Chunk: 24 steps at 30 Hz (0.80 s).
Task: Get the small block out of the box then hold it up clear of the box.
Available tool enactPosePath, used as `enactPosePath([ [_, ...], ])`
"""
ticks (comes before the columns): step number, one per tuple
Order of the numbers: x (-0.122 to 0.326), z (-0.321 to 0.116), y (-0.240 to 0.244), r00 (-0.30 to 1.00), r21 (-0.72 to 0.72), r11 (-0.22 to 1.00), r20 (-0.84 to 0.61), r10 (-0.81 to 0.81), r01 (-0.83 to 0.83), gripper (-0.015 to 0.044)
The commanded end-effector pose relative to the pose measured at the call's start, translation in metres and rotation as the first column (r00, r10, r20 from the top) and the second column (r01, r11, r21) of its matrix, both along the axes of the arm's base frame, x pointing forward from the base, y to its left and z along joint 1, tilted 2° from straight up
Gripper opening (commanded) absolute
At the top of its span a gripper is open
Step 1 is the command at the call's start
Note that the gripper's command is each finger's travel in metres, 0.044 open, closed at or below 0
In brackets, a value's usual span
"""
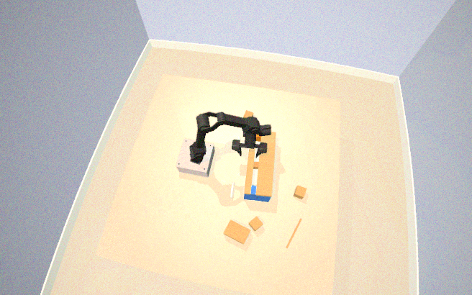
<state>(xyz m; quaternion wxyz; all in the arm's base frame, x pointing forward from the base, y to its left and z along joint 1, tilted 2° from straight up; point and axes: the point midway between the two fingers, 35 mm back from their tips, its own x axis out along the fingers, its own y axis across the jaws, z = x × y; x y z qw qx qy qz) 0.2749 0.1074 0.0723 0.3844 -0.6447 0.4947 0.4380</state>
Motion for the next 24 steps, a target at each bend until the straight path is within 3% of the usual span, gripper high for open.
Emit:
enactPosePath([
  [1,0.0,-0.007,0.0,1.0,-0.006,1.0,-0.001,-0.003,0.003,0.04],
  [24,0.0,-0.031,0.0,1.0,-0.001,1.0,-0.001,0.0,0.0,0.04],
])
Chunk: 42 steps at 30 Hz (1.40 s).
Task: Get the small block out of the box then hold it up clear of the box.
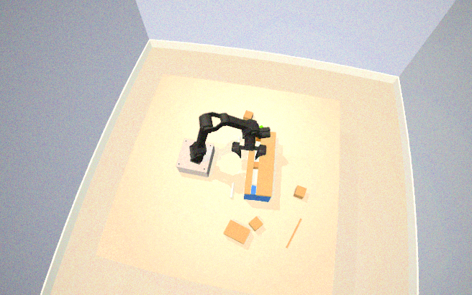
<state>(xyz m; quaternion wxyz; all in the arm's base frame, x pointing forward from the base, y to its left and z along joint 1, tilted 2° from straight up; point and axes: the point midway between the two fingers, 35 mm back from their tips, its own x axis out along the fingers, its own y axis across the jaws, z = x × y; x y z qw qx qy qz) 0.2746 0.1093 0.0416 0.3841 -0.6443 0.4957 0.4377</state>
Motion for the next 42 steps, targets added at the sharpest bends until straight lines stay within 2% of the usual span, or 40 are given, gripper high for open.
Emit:
enactPosePath([
  [1,0.001,0.0,-0.004,1.0,0.0,1.0,0.0,0.001,-0.001,0.04],
  [42,0.027,-0.001,-0.123,1.0,-0.011,1.0,0.001,0.001,-0.001,0.04],
])
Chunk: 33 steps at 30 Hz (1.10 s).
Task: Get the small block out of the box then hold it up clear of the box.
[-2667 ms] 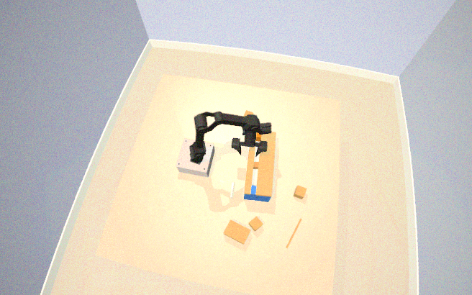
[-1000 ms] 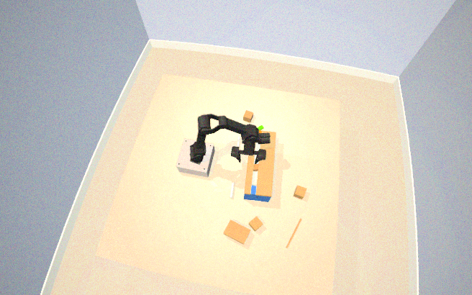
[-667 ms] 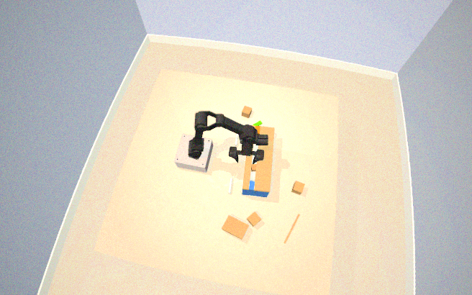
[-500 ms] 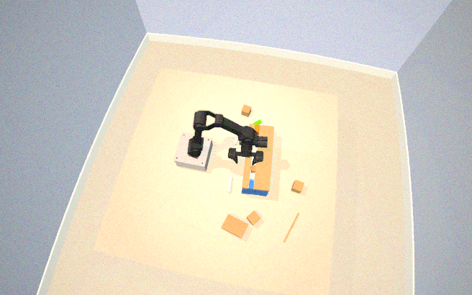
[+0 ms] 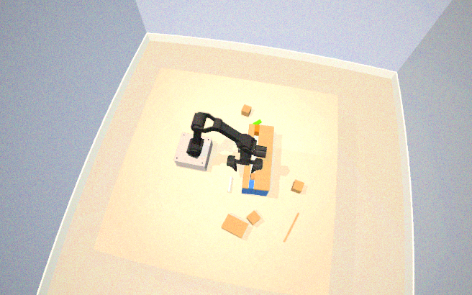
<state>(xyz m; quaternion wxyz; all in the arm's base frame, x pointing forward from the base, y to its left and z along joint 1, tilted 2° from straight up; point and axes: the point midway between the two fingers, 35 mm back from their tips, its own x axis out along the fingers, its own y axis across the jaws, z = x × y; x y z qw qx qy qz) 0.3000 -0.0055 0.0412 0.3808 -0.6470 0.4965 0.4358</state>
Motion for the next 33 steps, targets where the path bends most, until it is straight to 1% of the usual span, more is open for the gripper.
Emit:
enactPosePath([
  [1,0.002,0.0,-0.011,1.0,-0.002,1.0,0.0,-0.002,0.002,0.04],
  [8,0.007,0.0,-0.033,1.0,-0.004,1.0,0.001,-0.002,0.002,0.04],
  [11,0.007,0.002,-0.034,1.0,-0.004,1.0,0.001,-0.002,0.002,0.04],
  [13,0.007,0.015,-0.034,1.0,-0.005,1.0,0.001,-0.003,0.003,0.04],
  [18,0.003,0.062,-0.033,1.0,-0.009,1.0,0.001,-0.008,0.008,0.04],
  [23,0.006,0.062,-0.033,1.0,-0.008,1.0,0.02,-0.004,0.005,0.04],
  [24,0.006,0.062,-0.033,0.999,-0.003,1.0,0.026,-0.022,0.022,0.0374],
  [25,0.006,0.062,-0.035,0.996,0.012,0.997,0.044,-0.074,0.073,0.0348],
  [27,0.004,0.062,-0.038,0.96,0.074,0.964,0.098,-0.263,0.257,0.0295],
  [28,0.003,0.062,-0.04,0.923,0.112,0.929,0.121,-0.365,0.352,0.0285],
  [30,0.001,0.062,-0.044,0.818,0.192,0.828,0.15,-0.555,0.526,0.0285],
  [33,-0.002,0.063,-0.049,0.591,0.314,0.606,0.153,-0.792,0.731,0.0285],
])
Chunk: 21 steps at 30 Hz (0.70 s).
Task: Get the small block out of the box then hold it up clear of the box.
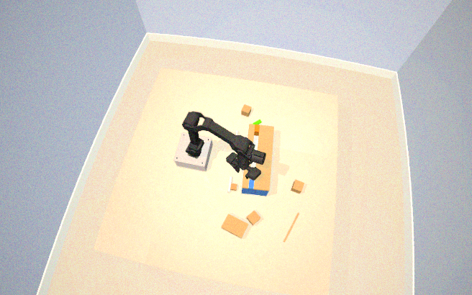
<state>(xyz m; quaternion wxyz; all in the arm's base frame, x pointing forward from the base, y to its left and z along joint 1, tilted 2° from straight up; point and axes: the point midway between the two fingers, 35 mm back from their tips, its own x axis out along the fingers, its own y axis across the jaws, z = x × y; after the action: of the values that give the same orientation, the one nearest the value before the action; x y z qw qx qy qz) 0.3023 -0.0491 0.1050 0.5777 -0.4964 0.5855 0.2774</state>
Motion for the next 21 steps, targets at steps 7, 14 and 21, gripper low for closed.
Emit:
enactPosePath([
  [7,-0.009,0.001,-0.017,0.474,0.378,0.462,0.068,-0.878,0.802,0.0285],
  [14,-0.015,0.0,-0.025,-0.223,0.509,-0.272,-0.156,-0.962,0.817,0.0285],
  [21,-0.021,0.001,-0.032,-0.678,0.436,-0.768,-0.378,-0.63,0.47,0.0285],
])
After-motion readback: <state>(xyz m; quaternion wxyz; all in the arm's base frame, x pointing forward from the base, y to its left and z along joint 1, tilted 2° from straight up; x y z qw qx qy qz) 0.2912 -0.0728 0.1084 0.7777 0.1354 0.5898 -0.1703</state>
